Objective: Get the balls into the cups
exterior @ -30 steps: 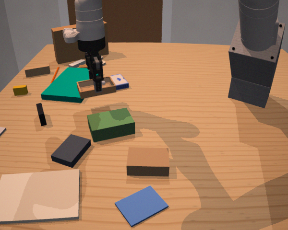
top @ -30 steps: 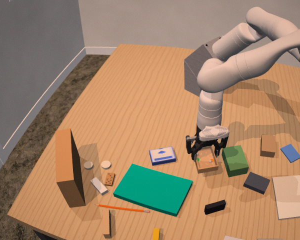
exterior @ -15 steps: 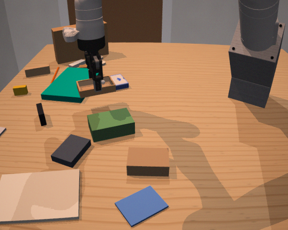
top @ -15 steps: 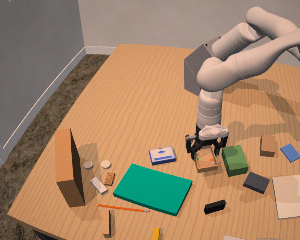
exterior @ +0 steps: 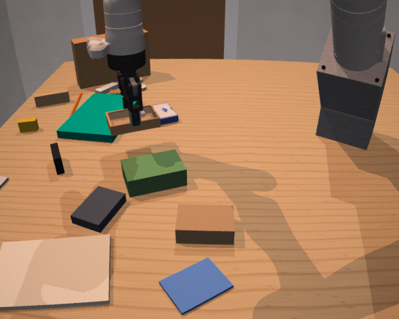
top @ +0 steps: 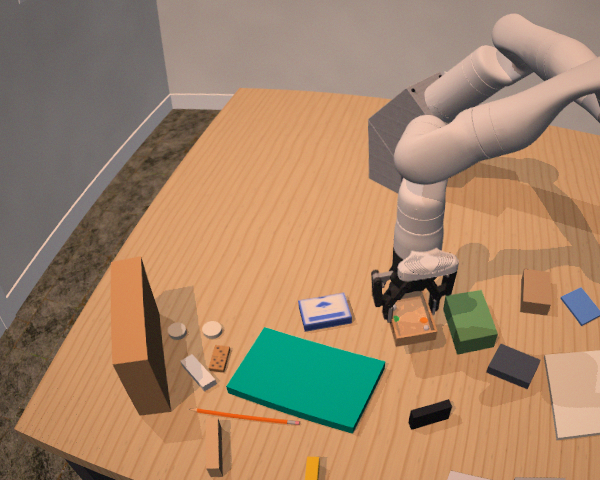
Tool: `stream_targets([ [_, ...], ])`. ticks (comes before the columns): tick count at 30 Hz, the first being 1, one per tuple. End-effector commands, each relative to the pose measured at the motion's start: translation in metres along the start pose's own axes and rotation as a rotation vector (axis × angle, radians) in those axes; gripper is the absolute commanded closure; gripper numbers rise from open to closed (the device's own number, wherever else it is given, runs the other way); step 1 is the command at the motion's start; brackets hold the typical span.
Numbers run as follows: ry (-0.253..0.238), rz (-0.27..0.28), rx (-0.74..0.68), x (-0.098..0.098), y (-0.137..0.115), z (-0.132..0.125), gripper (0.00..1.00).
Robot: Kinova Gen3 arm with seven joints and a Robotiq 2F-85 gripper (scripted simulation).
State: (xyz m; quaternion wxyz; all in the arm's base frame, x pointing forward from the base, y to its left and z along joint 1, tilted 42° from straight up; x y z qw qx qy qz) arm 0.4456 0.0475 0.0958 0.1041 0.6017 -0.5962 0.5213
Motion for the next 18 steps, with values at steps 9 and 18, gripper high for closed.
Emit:
stream_targets([
  [9, -0.006, 0.025, 0.001, 0.0028, 0.0053, -0.0011, 0.26],
  [18, -0.009, 0.048, 0.004, 0.0027, 0.0053, 0.0003, 0.26],
])
Point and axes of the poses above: the point where the finger pads meet when closed, its own x axis back along the fingers, its own z axis across the jaws, y = z × x, the point moved 8 cm from there along x, back along the fingers, and after that the axes turned 4 degrees about -x, right-handed, at the moved point
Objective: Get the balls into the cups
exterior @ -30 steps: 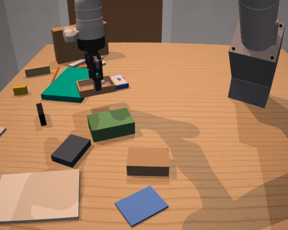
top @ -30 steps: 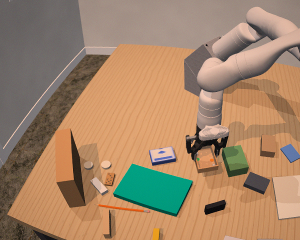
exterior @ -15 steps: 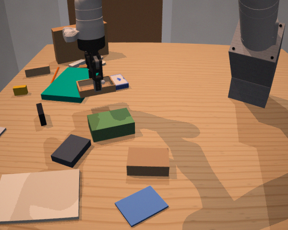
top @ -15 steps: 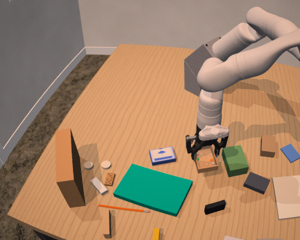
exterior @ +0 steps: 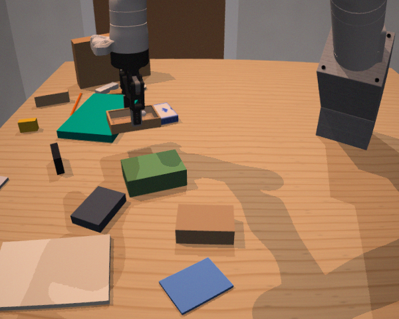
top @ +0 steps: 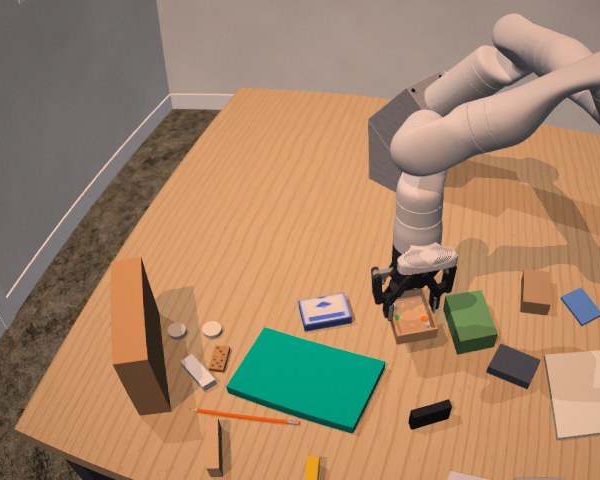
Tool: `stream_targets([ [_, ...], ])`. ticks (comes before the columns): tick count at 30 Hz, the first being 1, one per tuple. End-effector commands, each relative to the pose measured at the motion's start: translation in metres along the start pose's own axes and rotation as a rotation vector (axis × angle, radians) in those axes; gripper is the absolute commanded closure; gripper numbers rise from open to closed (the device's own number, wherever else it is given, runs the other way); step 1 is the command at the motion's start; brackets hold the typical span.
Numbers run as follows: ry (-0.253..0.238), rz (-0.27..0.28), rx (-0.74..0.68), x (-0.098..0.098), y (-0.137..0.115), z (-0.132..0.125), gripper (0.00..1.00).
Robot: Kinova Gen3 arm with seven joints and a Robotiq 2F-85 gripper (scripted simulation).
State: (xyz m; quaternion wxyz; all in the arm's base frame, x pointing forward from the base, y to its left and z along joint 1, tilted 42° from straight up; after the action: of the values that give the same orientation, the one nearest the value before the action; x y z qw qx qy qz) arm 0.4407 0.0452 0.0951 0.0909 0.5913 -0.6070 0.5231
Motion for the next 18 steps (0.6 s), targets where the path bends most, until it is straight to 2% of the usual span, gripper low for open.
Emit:
stream_targets([
  [1, -0.004, 0.009, -0.002, 0.0006, 0.0003, 0.0008, 0.26],
  [2, -0.004, 0.009, -0.001, 0.0006, 0.0003, 0.0008, 0.26],
  [4, 0.000, -0.033, -0.015, 0.0006, -0.0049, 0.0011, 0.26],
  [18, 0.002, -0.036, -0.015, 0.0006, -0.0053, 0.0009, 0.26],
])
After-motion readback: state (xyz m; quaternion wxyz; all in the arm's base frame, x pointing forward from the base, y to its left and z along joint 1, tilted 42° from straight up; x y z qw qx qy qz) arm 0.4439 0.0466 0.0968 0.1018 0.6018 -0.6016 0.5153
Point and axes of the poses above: the point where the finger pads meet when closed, its own x axis back along the fingers, its own z axis across the jaws, y = z × x, the point moved 8 cm from there along x, back along the fingers, and after that the axes turned 4 degrees about -x, right-handed, at the moved point
